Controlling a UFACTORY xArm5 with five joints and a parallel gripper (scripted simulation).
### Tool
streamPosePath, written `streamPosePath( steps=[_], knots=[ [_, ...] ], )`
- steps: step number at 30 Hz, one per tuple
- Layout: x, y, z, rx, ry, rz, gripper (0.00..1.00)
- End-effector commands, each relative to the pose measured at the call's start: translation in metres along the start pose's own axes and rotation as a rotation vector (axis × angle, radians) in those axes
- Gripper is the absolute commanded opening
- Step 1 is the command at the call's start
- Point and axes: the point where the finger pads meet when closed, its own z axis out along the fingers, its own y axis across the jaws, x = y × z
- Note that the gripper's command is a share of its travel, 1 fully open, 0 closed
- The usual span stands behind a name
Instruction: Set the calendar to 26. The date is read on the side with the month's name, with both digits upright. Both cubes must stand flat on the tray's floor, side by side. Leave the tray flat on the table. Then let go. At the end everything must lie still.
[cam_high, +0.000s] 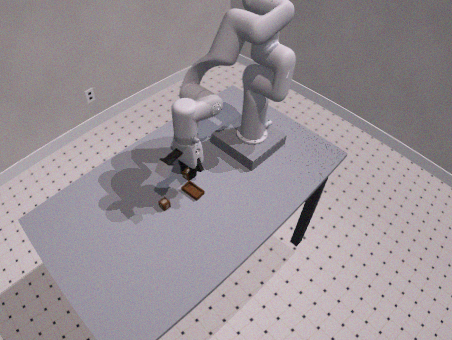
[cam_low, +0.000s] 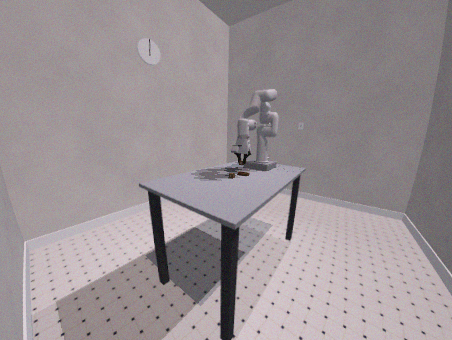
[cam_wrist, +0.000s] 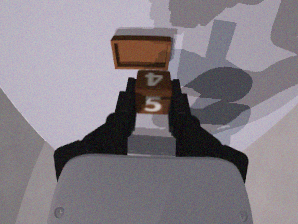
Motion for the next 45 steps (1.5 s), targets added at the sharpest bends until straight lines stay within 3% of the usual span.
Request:
streamPosePath(
  steps=[1,15,17,19,24,45],
  knots=[
    [0.0,0.0,-0.03,0.0,0.002,0.0,0.27],
    [0.0,0.001,-0.037,0.0,0.002,0.0,0.27],
    [0.002,0.019,-0.035,0.001,0.002,-0.001,0.27],
    [0.003,0.054,-0.032,0.002,0.002,-0.002,0.27],
    [0.0,0.089,-0.028,0.003,0.003,-0.003,0.27],
    [-0.001,0.09,-0.021,0.003,0.003,-0.003,0.27]
  ],
)
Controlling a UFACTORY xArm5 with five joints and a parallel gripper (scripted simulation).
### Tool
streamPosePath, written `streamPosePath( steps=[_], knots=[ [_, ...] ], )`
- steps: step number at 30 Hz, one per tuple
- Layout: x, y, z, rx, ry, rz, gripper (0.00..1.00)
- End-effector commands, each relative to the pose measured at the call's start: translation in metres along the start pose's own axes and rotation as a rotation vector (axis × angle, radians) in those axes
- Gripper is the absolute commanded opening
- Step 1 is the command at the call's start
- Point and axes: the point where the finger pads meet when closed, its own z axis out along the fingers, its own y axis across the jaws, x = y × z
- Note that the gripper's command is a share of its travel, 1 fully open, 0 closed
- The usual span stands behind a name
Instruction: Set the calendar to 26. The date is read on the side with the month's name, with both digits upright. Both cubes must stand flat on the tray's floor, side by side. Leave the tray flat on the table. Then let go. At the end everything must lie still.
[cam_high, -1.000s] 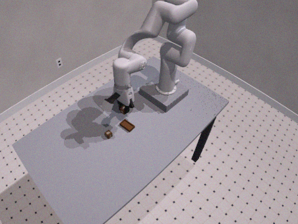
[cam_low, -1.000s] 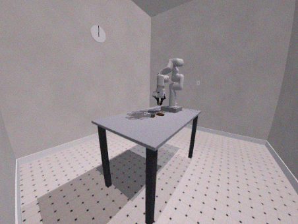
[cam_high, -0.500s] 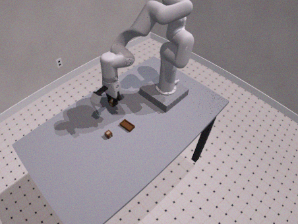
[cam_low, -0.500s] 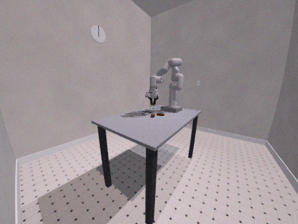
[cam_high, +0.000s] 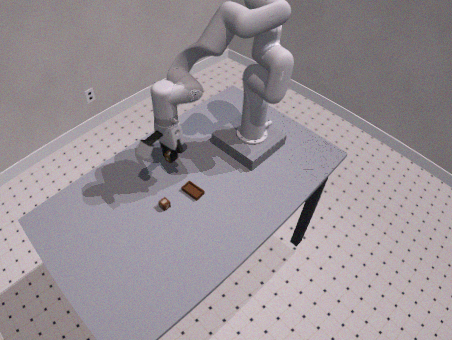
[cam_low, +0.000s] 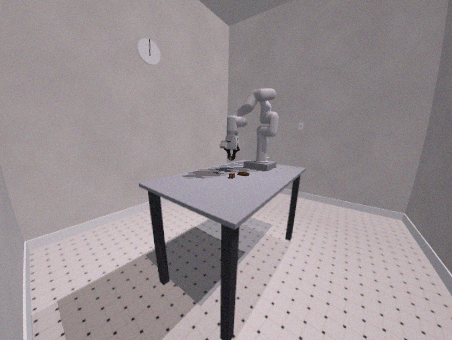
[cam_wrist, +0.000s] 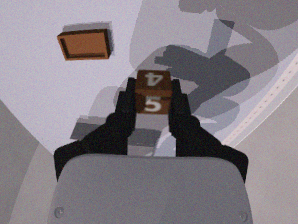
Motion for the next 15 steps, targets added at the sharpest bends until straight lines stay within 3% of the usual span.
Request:
streamPosePath(
  steps=[1,15],
  knots=[
    [0.001,0.0,0.003,-0.001,0.002,0.0,0.27],
    [0.002,0.001,0.063,-0.001,0.002,0.0,0.27]
  ],
)
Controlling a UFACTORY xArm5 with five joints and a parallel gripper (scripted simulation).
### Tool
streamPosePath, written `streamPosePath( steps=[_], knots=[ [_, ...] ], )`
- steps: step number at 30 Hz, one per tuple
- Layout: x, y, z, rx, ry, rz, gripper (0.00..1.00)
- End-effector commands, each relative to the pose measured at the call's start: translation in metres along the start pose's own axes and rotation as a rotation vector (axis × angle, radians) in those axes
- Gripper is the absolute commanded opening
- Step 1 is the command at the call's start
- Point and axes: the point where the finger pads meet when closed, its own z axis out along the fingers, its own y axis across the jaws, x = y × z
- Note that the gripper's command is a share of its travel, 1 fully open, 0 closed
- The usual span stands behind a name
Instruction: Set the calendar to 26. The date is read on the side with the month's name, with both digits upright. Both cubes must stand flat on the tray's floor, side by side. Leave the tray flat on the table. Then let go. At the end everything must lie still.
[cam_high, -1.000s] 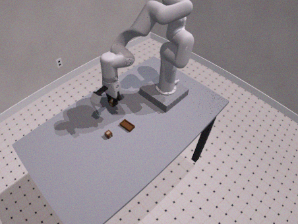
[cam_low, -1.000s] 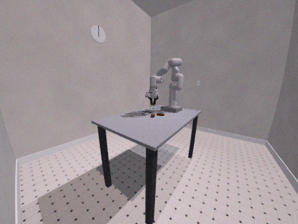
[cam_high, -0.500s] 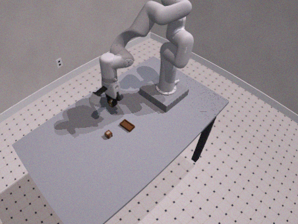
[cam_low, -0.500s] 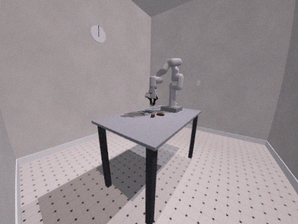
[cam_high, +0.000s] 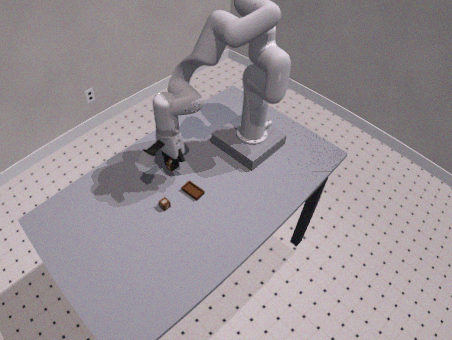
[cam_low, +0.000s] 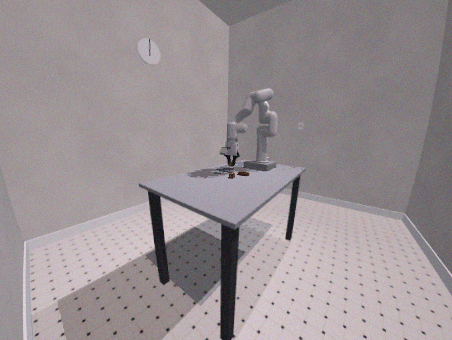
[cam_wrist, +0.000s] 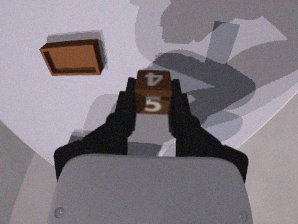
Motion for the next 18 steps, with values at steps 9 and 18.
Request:
streamPosePath(
  steps=[9,18],
  knots=[
    [0.004,0.002,0.042,-0.001,0.005,0.0,0.27],
    [0.004,0.002,0.047,-0.001,0.005,0.0,0.27]
  ],
)
